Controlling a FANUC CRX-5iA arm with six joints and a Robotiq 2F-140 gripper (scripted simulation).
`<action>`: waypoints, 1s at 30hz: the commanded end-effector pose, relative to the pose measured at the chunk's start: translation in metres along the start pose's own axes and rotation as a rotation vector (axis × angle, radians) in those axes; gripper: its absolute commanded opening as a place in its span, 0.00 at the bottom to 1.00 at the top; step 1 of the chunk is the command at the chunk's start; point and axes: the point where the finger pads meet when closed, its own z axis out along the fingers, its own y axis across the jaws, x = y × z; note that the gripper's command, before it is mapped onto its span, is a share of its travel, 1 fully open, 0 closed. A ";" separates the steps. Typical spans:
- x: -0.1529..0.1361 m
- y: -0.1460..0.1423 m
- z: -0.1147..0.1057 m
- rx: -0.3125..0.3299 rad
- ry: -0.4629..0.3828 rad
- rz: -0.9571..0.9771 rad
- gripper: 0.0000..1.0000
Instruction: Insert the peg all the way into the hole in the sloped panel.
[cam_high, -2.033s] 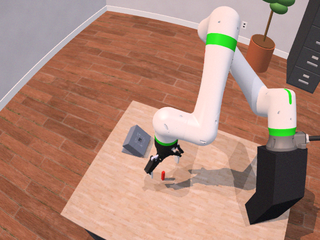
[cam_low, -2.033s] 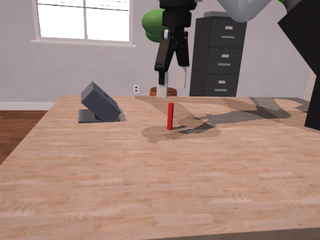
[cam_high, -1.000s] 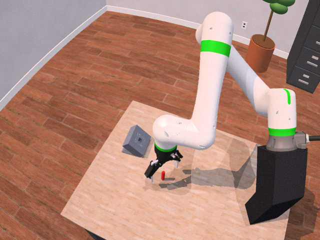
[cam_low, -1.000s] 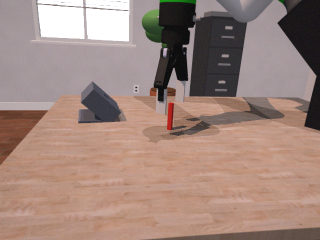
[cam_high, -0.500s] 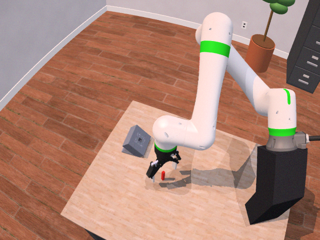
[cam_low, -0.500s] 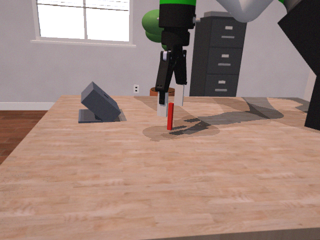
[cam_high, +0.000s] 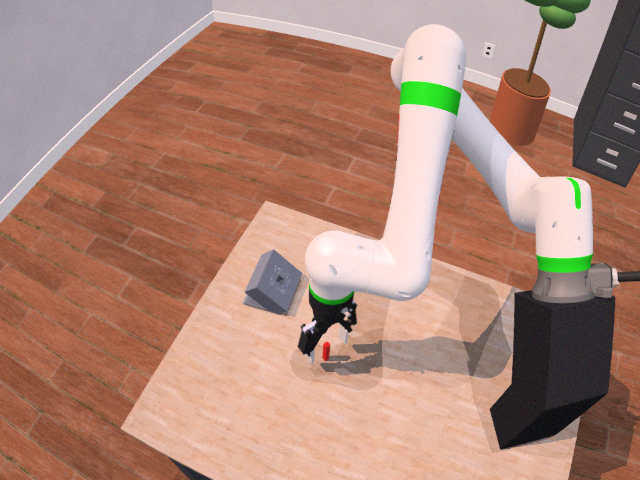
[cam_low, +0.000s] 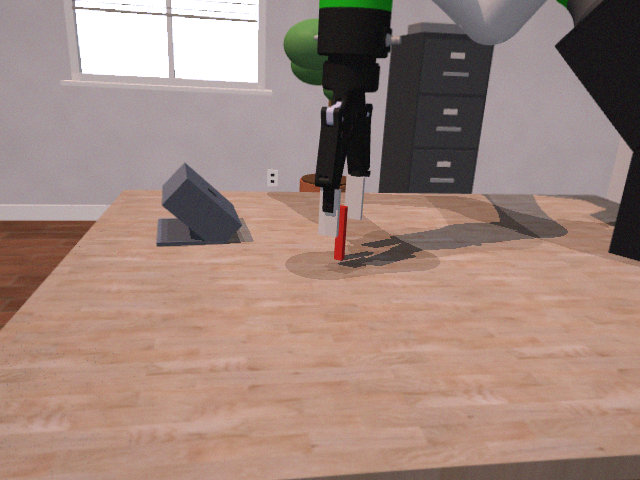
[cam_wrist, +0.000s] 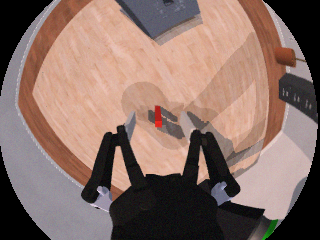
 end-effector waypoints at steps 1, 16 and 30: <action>0.000 0.000 0.000 0.000 0.000 0.000 0.59; 0.000 0.000 0.000 0.000 0.000 0.000 0.36; 0.000 0.000 0.000 0.000 0.000 0.000 0.11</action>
